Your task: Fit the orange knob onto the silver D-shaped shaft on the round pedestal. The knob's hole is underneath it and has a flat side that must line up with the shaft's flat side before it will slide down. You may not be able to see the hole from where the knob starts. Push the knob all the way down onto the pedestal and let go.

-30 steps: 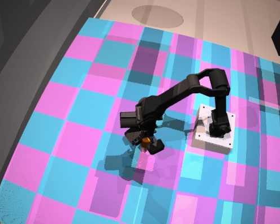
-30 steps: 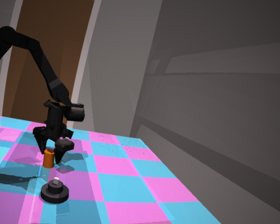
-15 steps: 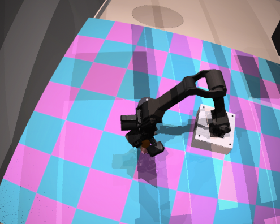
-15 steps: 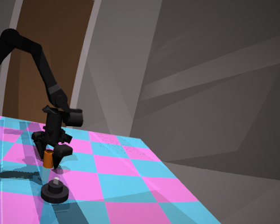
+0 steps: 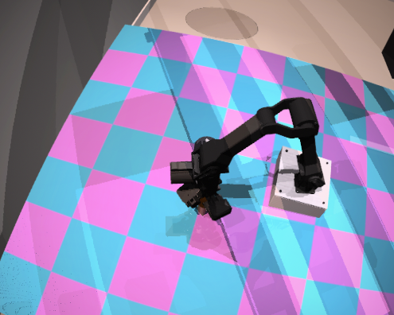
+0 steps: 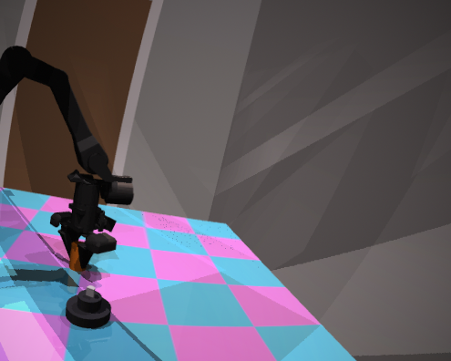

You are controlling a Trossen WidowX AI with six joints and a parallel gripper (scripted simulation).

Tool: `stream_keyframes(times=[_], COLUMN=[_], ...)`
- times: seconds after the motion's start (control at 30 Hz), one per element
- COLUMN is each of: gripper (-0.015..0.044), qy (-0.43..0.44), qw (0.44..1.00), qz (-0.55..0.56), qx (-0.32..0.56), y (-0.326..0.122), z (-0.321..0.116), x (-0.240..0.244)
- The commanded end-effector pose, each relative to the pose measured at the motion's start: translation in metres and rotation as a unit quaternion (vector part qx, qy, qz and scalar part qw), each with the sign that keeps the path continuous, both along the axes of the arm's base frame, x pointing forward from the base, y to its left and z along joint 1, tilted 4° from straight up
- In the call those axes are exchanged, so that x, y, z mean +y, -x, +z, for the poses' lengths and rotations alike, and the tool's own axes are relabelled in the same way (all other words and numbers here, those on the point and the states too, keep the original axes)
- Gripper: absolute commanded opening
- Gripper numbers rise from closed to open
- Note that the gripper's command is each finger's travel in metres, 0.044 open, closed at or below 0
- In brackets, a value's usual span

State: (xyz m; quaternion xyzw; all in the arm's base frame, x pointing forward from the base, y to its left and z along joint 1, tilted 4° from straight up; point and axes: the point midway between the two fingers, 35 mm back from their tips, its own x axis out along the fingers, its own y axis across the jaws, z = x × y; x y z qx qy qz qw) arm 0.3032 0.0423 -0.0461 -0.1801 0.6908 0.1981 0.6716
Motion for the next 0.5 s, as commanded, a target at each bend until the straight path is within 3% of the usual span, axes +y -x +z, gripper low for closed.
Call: stream_keyframes(times=[0.0, 0.1, 0.47], gripper=[0.0078, 0.0000, 0.0000], qy=[-0.002, -0.006, -0.010], qw=[1.000, 1.000, 1.000], qz=[-0.001, -0.006, -0.010], qx=[-0.002, -0.012, -0.020], y=[-0.001, -0.005, -0.014], z=[0.000, 0.003, 0.026], x=[0.001, 0.004, 0.008])
